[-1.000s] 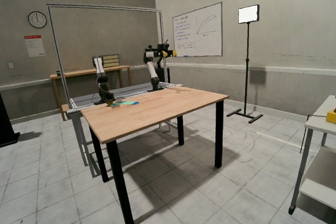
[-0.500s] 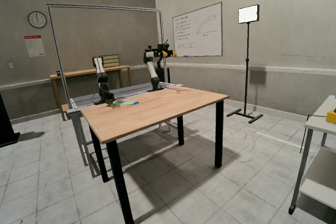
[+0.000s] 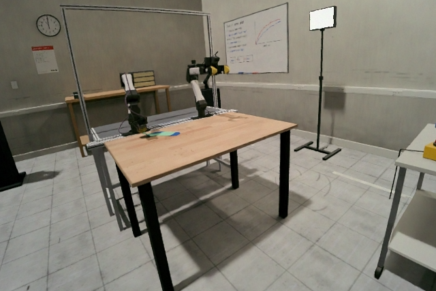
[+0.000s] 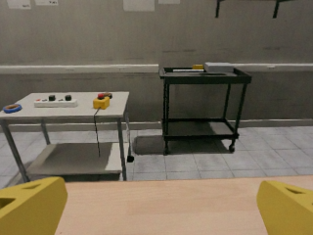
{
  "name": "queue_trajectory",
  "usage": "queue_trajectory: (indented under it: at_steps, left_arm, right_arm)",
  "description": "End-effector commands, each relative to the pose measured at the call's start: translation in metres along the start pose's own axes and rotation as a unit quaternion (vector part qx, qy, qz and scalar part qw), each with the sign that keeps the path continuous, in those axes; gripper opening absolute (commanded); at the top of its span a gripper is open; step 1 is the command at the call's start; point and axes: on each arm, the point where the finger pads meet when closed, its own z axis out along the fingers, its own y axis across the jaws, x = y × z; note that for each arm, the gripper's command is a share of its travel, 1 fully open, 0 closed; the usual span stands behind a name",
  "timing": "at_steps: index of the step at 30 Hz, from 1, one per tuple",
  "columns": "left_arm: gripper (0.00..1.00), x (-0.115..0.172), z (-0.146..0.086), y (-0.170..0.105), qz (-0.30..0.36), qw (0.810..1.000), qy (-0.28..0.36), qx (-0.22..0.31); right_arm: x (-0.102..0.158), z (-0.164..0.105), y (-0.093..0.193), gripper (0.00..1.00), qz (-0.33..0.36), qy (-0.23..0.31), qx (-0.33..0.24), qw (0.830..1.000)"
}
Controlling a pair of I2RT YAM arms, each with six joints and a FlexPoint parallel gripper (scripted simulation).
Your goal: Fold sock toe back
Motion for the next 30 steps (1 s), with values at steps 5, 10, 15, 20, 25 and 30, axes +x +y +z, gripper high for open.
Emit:
queue_trajectory:
  at_steps: [5, 10, 15, 20, 25, 30]
  left_arm:
    - [1.00, -0.006, -0.002, 0.001, -0.001, 1.000, -0.008, -0.001]
    - [1.00, -0.006, -0.002, 0.001, -0.001, 1.000, -0.008, -0.001]
    - [1.00, -0.006, -0.002, 0.001, -0.001, 1.000, -0.008, -0.001]
    - [1.00, -0.006, -0.002, 0.001, -0.001, 1.000, -0.008, -0.001]
    - [1.00, -0.006, -0.002, 0.001, -0.001, 1.000, -0.008, -0.001]
    - [1.00, -0.006, -0.002, 0.001, -0.001, 1.000, -0.008, -0.001]
  right_arm:
    - [0.003, -0.002, 0.000, 0.05, 0.008, 0.004, -0.002, 1.000]
    - [-0.003, -0.006, -0.012, 0.05, 0.005, 0.002, 0.003, 1.000]
    - [-0.003, -0.008, -0.020, 0.05, -0.010, 0.003, 0.003, 1.000]
    - [-0.004, -0.009, -0.030, 0.05, -0.009, 0.003, 0.004, 1.000]
    - [-0.004, -0.011, -0.040, 0.05, -0.009, 0.004, 0.004, 1.000]
    - [-0.004, -0.012, -0.046, 0.05, -0.011, 0.004, 0.003, 1.000]
